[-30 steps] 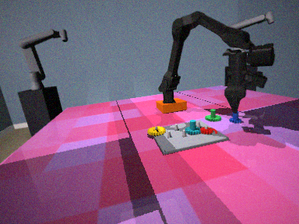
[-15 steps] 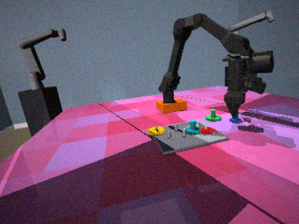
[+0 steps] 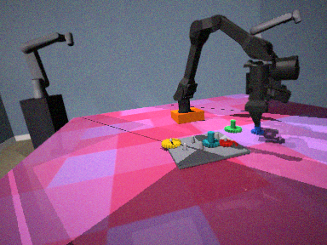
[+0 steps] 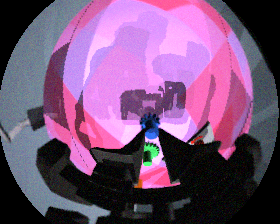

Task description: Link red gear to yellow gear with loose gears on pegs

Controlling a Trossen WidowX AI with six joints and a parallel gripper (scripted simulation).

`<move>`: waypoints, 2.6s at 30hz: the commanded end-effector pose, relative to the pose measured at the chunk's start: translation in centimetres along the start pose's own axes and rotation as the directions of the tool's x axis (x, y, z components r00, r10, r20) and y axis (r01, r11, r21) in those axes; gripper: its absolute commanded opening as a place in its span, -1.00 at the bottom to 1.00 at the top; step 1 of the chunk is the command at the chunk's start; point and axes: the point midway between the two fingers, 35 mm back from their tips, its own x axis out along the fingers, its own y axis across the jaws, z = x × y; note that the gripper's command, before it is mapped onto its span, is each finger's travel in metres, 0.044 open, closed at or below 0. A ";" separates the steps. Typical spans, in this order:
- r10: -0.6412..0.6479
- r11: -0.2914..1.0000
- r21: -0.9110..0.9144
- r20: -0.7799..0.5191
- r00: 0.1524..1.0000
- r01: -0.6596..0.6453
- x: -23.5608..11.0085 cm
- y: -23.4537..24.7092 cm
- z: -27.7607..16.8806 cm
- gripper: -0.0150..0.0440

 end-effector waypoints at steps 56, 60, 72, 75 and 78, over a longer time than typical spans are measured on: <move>0.000 1.000 0.004 0.002 1.000 0.000 -11.6 0.2 0.5 -0.49; 0.000 1.000 0.004 0.002 1.000 0.000 -12.6 0.2 0.4 -0.49; 0.001 1.000 0.010 0.001 1.000 -0.001 -14.3 0.0 -0.2 -0.49; 0.004 1.000 0.021 -0.001 1.000 -0.004 -14.0 -0.7 -0.4 -0.49; 0.005 1.000 0.028 -0.002 1.000 -0.005 -13.7 -1.4 -0.6 -0.49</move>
